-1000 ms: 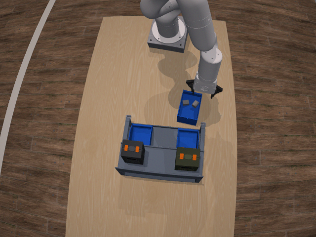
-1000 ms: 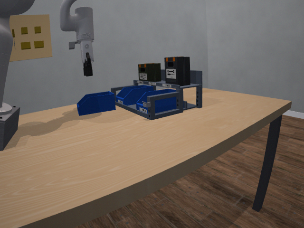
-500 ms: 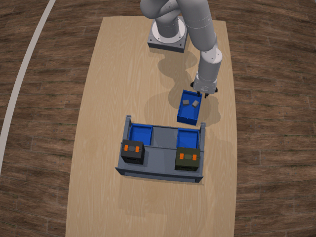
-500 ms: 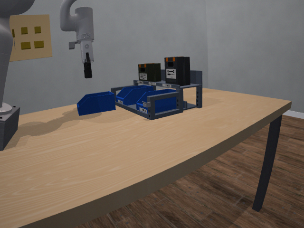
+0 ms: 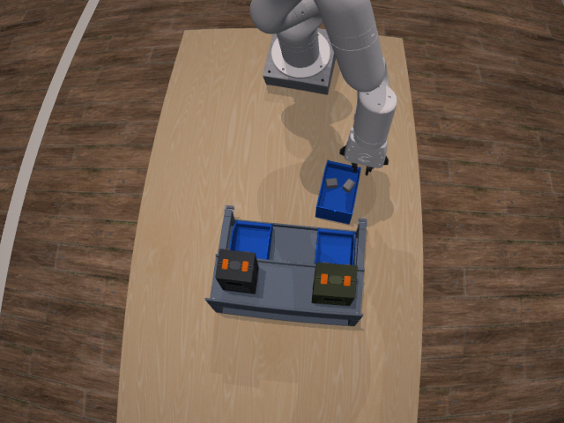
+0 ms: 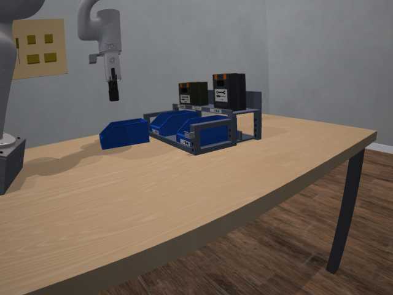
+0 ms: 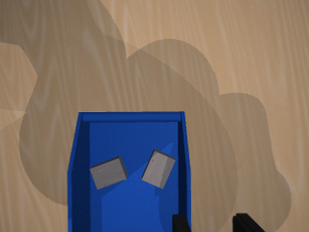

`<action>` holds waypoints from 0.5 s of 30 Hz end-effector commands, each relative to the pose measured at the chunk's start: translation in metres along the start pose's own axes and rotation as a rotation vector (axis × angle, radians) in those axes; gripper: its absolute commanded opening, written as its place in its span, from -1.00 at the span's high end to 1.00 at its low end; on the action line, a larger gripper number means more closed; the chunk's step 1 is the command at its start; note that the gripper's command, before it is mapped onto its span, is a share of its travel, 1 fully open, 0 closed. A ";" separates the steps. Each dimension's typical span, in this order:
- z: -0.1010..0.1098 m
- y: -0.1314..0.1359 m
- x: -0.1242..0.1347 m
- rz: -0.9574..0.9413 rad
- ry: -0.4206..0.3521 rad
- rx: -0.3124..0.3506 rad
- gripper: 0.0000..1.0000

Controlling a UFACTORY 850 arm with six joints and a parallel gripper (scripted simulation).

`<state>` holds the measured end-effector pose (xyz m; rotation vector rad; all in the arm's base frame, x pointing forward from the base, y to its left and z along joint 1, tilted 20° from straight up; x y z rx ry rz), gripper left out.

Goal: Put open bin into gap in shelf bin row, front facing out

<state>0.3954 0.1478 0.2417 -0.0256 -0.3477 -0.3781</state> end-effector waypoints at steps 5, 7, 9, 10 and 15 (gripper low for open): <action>-0.012 0.000 0.000 0.000 -0.001 0.001 0.41; -0.024 0.000 0.000 0.000 -0.001 0.001 0.41; -0.030 0.000 0.000 0.000 -0.001 0.001 0.41; -0.030 0.000 0.000 0.000 -0.001 0.001 0.41; -0.030 0.000 0.000 0.000 -0.001 0.001 0.41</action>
Point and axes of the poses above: the point where the finger pads meet when closed, its own z axis back along the fingers, its own y axis across the jaws, x = y × z, the point moved 6 cm from there along z, back along the fingers, and after that the axes turned 6 degrees about -z, right-handed, at the moved point
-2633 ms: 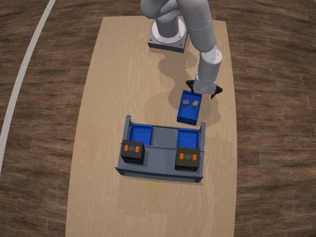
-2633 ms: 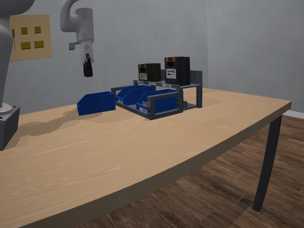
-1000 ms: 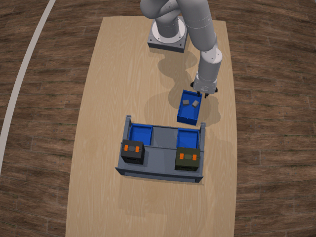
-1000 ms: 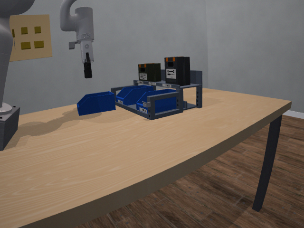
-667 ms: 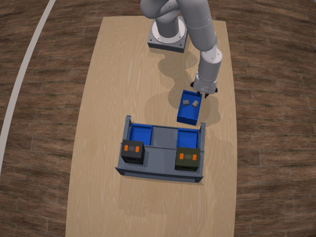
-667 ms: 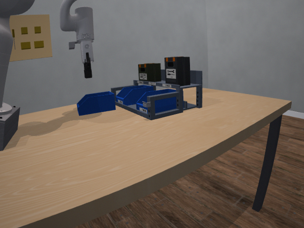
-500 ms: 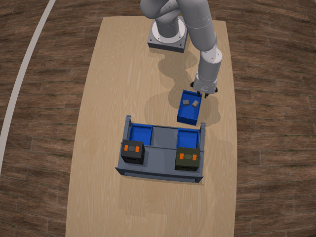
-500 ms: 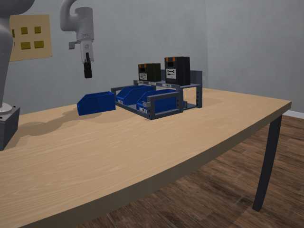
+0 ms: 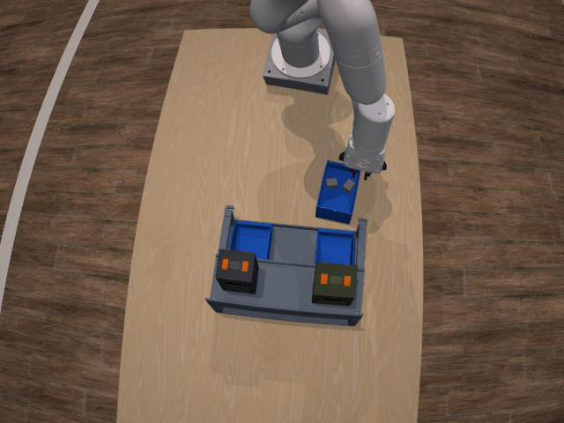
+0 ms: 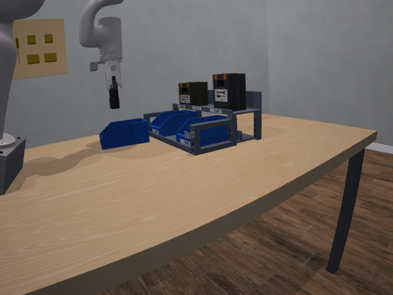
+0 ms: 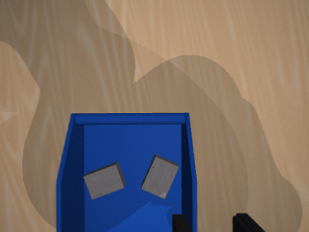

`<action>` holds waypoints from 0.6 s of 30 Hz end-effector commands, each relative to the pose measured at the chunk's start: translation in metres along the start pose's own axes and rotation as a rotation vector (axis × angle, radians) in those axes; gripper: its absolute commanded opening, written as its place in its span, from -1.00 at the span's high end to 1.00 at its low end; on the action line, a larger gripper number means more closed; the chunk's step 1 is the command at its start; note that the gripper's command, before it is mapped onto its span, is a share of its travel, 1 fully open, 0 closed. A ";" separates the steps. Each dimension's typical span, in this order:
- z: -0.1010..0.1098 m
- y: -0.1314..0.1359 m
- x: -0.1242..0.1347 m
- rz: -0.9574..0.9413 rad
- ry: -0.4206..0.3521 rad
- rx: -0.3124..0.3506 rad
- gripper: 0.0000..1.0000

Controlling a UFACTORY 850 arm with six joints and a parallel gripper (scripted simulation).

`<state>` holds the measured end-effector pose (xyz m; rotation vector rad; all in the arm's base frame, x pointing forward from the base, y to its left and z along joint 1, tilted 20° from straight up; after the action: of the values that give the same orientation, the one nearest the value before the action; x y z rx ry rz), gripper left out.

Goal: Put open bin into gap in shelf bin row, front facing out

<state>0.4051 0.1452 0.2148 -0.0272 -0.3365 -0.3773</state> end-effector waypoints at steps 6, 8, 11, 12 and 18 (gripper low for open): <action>-0.010 0.001 0.001 -0.001 -0.009 0.004 0.41; -0.028 0.001 0.001 -0.001 -0.010 0.004 0.41; -0.046 0.001 0.001 -0.002 -0.012 0.004 0.41; -0.046 0.001 0.001 -0.002 -0.012 0.004 0.41; -0.046 0.001 0.001 -0.002 -0.012 0.004 0.41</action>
<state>0.4205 0.1418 0.1737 -0.0367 -0.3213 -0.3784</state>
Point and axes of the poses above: the point where the finger pads meet when closed, its own z axis back along the fingers, its own y axis across the jaws, x = y × z, the point moved 6 cm from there along z, back along the fingers, and after that the axes turned 6 degrees about -z, right-handed, at the moved point
